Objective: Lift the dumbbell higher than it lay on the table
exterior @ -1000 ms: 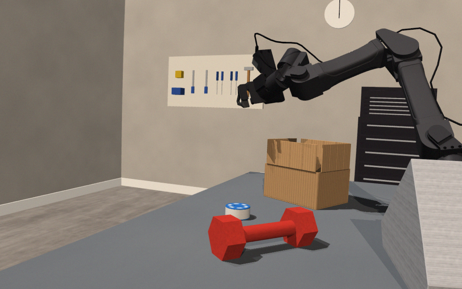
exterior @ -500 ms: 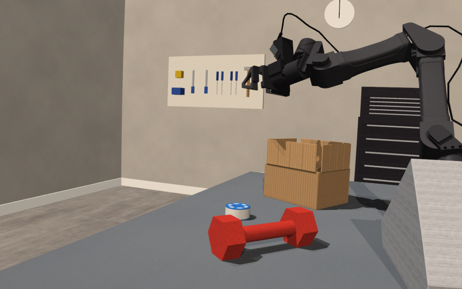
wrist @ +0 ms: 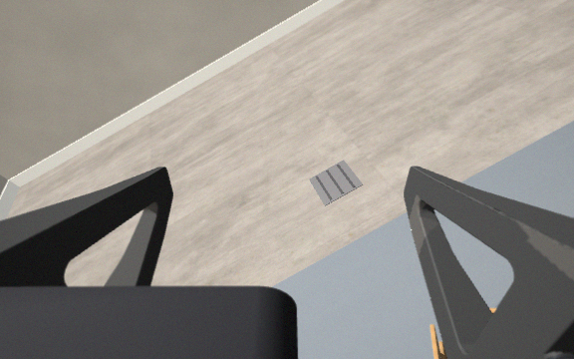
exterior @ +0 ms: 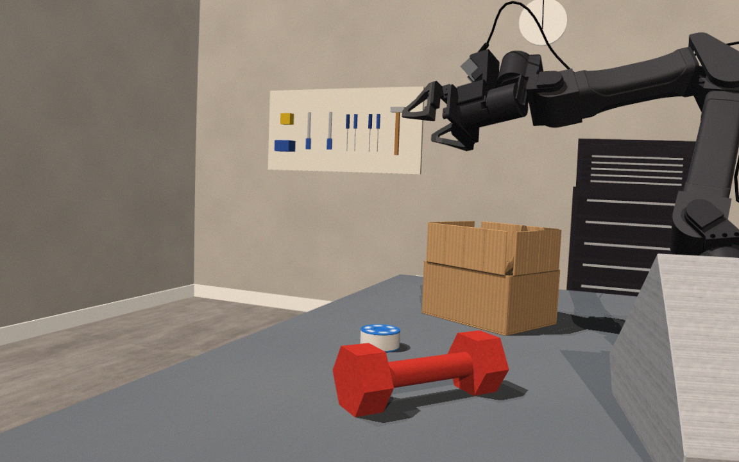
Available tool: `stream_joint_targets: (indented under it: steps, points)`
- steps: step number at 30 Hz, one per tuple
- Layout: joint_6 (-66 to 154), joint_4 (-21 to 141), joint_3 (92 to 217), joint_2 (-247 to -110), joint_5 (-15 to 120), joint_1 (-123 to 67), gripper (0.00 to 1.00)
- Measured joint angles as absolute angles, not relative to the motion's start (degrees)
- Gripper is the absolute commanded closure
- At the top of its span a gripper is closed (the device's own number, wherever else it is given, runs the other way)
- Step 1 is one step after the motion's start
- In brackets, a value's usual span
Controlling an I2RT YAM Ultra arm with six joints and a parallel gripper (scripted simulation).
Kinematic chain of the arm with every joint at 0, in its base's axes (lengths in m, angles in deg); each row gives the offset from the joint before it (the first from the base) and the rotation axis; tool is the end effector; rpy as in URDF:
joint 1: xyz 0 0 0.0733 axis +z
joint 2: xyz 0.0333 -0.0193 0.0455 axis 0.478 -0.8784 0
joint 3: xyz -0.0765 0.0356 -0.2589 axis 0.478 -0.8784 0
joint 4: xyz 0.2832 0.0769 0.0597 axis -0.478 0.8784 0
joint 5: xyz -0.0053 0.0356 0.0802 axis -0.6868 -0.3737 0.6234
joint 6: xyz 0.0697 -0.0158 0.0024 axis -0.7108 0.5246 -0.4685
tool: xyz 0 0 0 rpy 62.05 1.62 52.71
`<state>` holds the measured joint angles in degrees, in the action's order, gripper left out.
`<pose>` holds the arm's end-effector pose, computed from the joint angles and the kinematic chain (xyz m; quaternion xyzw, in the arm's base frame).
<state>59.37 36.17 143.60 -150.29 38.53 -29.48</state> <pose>0.3516 -0.0196 0.4134 0.0091 0.6541 -0.1950 0.7308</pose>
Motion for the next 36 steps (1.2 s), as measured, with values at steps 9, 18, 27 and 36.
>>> stream_joint_targets:
  steps: [9,18,27,36]
  points:
    - [50.5,44.2,140.5,-143.9,45.4,-29.0,0.00]
    - [44.3,51.8,139.4,-142.3,49.5,-26.8,0.00]
    - [45.4,61.9,141.4,-155.1,45.3,-21.3,0.00]
    - [47.6,73.1,144.7,-167.4,39.1,-15.4,0.00]
